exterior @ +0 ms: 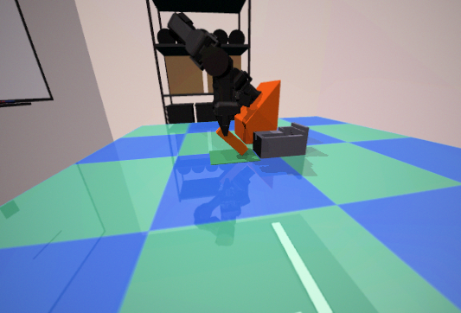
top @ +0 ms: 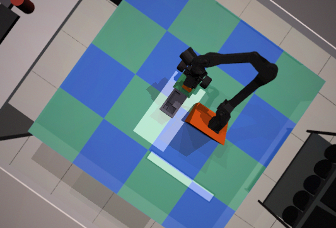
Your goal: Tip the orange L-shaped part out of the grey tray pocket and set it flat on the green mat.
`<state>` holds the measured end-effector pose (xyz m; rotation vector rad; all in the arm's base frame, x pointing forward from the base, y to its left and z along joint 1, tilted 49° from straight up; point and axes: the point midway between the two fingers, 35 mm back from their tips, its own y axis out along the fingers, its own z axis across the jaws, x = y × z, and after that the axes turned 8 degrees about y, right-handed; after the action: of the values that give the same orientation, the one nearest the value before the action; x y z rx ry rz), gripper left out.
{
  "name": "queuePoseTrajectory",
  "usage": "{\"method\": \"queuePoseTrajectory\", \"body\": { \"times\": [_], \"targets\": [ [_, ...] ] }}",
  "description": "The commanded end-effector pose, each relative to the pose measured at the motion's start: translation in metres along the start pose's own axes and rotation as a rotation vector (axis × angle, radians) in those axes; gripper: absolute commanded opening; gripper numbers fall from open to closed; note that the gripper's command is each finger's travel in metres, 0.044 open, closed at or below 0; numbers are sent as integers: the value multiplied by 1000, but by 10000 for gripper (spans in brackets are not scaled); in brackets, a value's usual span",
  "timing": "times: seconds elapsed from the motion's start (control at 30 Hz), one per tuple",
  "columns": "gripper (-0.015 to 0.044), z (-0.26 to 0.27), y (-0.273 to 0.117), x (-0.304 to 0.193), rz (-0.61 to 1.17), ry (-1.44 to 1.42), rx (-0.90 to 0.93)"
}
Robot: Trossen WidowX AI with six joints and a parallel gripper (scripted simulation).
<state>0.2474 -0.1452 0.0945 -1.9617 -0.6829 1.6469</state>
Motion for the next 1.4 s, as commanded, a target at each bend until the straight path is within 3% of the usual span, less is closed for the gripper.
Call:
{"method": "queuePoseTrajectory", "body": {
  "times": [0.0, 0.1, 0.43, 0.6, 0.77, 1.37],
  "targets": [
    [0, 0, 1, 1, -5, -6, 1],
    [0, 0, 0, 0, 0, -1, 1],
    [263, 0, -2, 1, -1, -1, 1],
    [394, -4, -41, 5, -16, -3, 3],
    [400, 0, -88, 2, -9, -7, 3],
    [400, 0, -83, 5, -15, -18, 5]
  ]
}}
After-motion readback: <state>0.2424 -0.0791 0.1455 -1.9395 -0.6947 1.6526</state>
